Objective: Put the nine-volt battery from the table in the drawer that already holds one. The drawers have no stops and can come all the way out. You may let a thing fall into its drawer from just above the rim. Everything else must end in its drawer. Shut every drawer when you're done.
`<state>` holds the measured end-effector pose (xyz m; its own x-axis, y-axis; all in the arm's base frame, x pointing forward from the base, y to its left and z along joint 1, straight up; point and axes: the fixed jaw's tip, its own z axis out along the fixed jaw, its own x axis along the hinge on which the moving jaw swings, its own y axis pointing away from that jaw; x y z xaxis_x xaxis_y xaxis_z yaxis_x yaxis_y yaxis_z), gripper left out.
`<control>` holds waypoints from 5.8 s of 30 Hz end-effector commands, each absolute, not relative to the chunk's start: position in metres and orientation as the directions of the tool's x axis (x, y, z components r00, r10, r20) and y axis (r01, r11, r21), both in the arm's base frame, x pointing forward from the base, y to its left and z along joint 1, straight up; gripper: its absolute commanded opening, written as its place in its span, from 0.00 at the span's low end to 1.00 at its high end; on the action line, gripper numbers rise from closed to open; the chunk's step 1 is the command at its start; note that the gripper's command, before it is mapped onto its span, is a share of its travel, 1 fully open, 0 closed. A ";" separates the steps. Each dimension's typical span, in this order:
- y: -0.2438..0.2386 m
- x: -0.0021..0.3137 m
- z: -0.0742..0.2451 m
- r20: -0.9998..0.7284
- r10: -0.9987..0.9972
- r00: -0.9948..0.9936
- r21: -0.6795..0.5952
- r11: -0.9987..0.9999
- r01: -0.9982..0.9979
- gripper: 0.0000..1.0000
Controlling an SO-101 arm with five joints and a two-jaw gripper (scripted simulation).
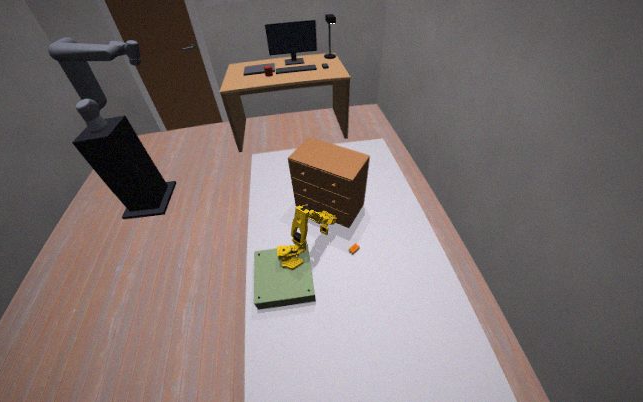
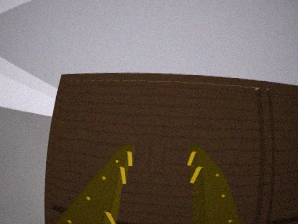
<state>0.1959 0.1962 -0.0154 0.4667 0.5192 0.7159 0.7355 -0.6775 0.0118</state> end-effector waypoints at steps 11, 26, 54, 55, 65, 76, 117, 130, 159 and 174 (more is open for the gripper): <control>0.188 0.188 0.001 0.719 0.505 0.477 -0.001 -0.686 0.728 0.21; 0.173 0.174 0.017 0.719 0.490 0.493 -0.017 -0.697 0.717 0.21; 0.155 0.155 0.041 0.642 0.540 0.544 -0.021 -0.697 0.717 0.21; 0.154 0.153 0.042 0.637 0.543 0.547 -0.021 -0.697 0.716 0.21; 0.137 0.137 0.053 0.585 0.571 0.575 -0.022 -0.698 0.716 0.21; 0.120 0.120 0.059 0.536 0.595 0.599 -0.023 -0.699 0.715 0.21; 0.106 0.106 0.062 0.498 0.611 0.615 -0.023 -0.699 0.714 0.21; 0.104 0.106 0.061 0.481 0.439 0.759 -0.131 -0.820 0.557 0.21; 0.101 0.104 0.059 0.319 -0.131 0.939 -0.383 -0.924 0.002 0.21; 0.101 0.103 0.058 0.183 -0.422 0.888 -0.464 -0.833 -0.301 0.21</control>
<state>0.1043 0.1034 0.0617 0.9047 -0.3664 0.2174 -0.2340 -0.8537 -0.4652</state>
